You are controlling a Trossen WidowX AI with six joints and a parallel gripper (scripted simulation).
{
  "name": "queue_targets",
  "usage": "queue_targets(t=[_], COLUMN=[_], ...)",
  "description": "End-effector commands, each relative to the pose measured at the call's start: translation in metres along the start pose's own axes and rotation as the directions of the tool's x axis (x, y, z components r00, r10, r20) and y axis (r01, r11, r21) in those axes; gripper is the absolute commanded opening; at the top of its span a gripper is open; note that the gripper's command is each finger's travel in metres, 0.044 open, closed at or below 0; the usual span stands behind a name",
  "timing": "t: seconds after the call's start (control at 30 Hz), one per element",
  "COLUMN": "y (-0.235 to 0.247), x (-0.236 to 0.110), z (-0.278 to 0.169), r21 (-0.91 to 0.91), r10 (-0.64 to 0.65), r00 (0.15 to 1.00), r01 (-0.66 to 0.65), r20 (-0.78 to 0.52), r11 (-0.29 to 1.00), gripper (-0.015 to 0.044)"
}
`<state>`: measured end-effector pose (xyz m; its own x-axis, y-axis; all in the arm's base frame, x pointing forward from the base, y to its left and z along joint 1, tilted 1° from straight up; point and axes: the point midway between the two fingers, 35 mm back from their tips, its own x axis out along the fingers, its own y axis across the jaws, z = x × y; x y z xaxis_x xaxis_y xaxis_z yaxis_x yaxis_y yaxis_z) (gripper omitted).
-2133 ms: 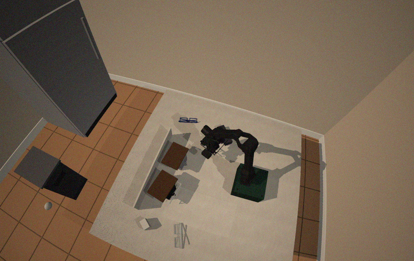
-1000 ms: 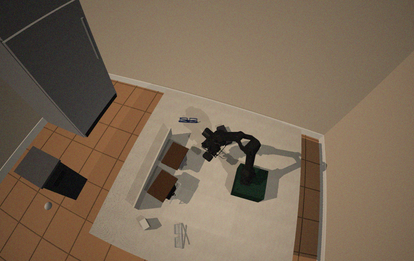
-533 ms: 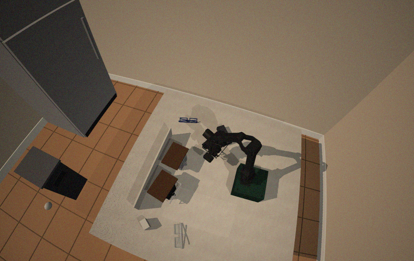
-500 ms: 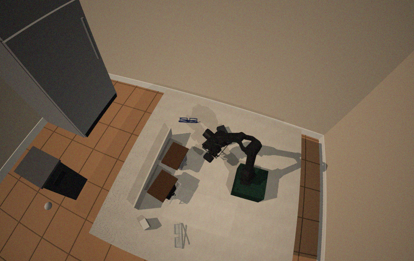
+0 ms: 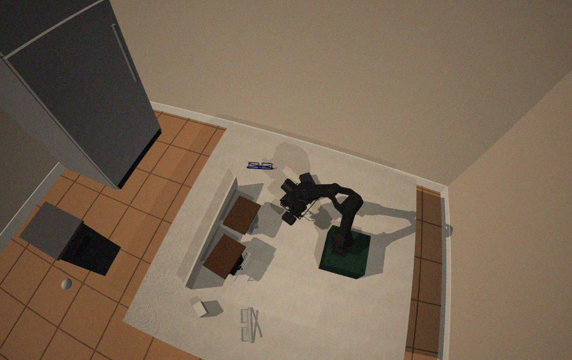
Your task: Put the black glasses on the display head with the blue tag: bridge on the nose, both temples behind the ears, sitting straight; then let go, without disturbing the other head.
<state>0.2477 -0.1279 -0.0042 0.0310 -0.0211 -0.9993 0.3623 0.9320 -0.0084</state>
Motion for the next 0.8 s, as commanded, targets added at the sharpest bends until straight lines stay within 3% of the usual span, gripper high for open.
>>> queue_targets(t=[0.0,0.77], y=[0.0006,0.0005], x=[0.0011,0.001], z=[-0.0022,0.0046], r21=[0.006,0.006], r10=[0.002,0.002], r00=[1.0,1.0], r01=[-0.002,-0.002], r20=[-0.005,-0.004], r11=[1.0,1.0], gripper=[0.0,0.0])
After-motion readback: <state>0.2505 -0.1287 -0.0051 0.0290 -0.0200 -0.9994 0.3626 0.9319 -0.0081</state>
